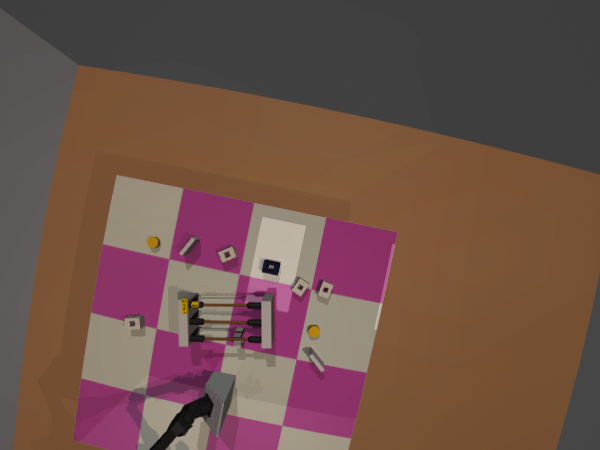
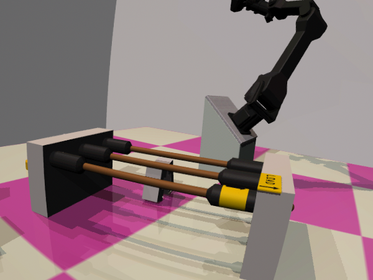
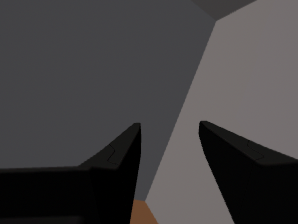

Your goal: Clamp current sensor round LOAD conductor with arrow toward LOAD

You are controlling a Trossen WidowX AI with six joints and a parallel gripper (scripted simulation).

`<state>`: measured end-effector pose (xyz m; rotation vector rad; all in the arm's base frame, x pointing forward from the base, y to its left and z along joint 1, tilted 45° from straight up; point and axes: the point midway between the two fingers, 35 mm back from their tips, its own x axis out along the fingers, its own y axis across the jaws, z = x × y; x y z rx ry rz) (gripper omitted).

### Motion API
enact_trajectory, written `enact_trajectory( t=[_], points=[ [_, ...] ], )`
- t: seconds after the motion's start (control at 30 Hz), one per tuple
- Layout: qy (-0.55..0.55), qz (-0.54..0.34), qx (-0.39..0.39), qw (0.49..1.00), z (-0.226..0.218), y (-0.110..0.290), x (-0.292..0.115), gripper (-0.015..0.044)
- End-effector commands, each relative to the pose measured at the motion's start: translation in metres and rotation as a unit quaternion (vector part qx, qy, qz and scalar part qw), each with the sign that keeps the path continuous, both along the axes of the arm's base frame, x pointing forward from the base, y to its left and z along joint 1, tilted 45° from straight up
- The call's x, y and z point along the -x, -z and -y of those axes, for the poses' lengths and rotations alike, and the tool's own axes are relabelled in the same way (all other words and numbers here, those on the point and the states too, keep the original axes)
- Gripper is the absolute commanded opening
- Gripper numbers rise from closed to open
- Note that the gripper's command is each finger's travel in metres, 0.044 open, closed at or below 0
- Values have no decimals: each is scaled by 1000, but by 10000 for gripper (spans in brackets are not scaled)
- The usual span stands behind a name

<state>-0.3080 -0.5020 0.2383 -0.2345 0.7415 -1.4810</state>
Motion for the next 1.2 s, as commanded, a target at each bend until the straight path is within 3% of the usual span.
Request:
enact_trajectory(
  t=[0.0,0.13,0.3,0.53,0.73,1.17],
  points=[
    [0,1,1,1000,1,-1,-1,217],
    [7,16,15,1000,10,-18,-32,322],
    [-41,34,25,998,30,-34,-116,440],
    [-122,62,33,990,34,-52,-244,440],
    [-194,89,37,976,11,-66,-350,440],
    [-355,162,34,920,-114,-88,-543,440]
  ],
)
